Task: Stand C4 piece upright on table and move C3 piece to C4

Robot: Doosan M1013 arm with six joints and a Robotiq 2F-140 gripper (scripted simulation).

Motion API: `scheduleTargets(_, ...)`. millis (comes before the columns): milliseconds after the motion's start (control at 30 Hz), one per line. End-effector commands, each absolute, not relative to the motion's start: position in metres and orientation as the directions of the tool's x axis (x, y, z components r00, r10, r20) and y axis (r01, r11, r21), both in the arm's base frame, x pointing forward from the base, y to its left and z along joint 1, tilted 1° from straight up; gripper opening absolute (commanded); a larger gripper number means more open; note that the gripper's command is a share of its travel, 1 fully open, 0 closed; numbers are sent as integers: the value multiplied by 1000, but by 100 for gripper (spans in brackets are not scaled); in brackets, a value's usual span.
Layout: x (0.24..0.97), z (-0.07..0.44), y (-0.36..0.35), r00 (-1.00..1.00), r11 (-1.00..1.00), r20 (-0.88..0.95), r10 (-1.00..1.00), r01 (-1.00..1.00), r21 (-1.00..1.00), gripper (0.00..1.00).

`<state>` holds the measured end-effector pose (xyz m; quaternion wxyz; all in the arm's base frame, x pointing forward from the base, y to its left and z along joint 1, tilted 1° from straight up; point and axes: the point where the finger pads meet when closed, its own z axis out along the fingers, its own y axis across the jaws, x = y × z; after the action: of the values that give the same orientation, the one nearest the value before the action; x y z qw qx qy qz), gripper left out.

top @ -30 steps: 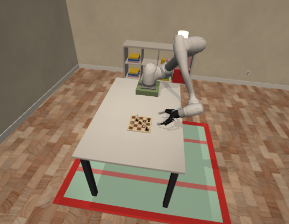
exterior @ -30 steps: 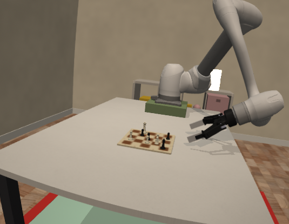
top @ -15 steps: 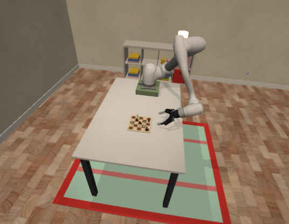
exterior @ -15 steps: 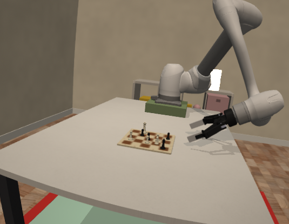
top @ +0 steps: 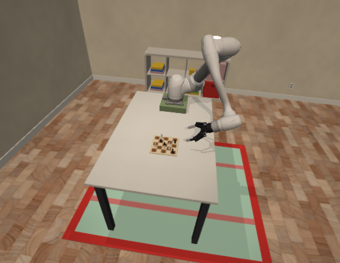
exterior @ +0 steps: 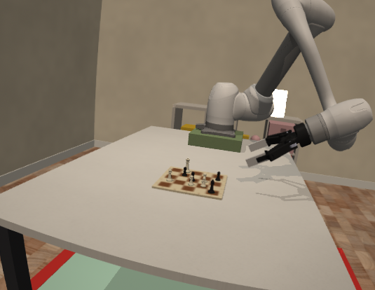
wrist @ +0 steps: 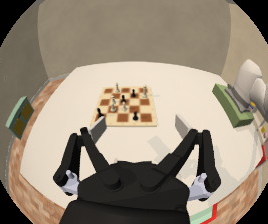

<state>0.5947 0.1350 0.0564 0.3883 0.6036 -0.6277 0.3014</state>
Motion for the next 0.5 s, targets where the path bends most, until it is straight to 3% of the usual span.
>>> scheduleTargets(0,595,81,135,31,89,851,-524,-992,91,100)
scheduleTargets(300,595,85,134,20,99,849,-528,-991,85,100)
scheduleTargets(467,609,89,99,-258,349,770,-583,-936,-49,100)
